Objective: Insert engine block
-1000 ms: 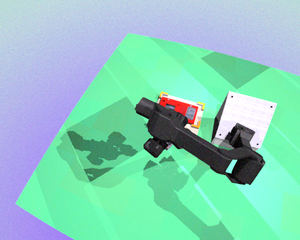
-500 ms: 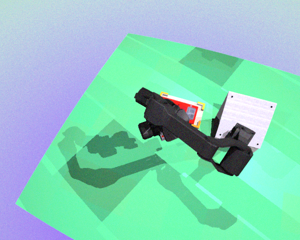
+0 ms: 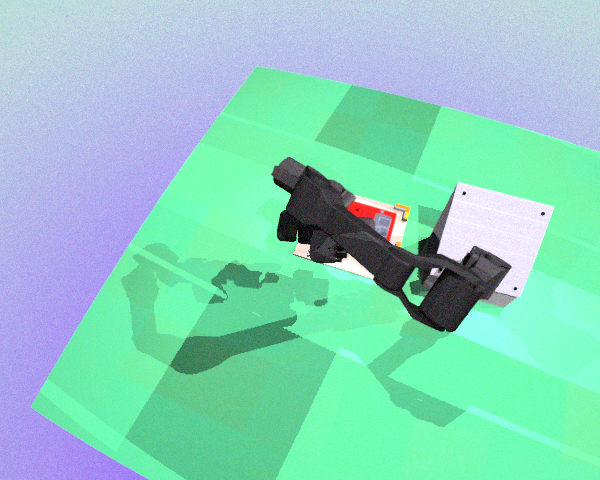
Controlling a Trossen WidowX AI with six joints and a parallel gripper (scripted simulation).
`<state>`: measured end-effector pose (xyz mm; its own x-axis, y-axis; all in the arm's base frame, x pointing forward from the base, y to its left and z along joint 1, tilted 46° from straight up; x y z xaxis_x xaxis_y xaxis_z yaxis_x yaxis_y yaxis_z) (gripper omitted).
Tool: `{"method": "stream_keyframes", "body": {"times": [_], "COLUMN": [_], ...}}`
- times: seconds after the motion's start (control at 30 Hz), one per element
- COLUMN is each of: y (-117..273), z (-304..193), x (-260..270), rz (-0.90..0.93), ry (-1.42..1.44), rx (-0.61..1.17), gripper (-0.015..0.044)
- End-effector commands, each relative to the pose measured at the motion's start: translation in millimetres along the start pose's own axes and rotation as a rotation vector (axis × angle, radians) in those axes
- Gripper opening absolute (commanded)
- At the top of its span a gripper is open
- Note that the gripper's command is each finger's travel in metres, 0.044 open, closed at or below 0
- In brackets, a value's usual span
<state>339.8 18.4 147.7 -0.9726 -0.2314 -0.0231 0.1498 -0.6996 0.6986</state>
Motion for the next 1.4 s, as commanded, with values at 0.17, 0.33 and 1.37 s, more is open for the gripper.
{"method": "stream_keyframes", "body": {"times": [0.17, 0.33, 1.37], "y": [-5.2, -9.7, -43.4], "z": [-26.5, -41.7, -135.5], "x": [-6.1, -8.5, -6.6], "rz": [-0.007, -0.008, -0.007], "ry": [-0.284, -0.450, -1.477], "rx": [0.005, 0.005, -0.003], "gripper": [0.0000, 0.0000, 0.0000]}}
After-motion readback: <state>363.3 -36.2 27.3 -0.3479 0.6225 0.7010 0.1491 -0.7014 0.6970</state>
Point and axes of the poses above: the point midway between the two fingers, 35 mm back from their tips, its own y axis back along the fingers, its own x axis across the jaws, z = x × y, the point moved 10 cm from there along y, back along the fingers, and after that the axes turned 9 degrees about -y, right-handed, at the moved point
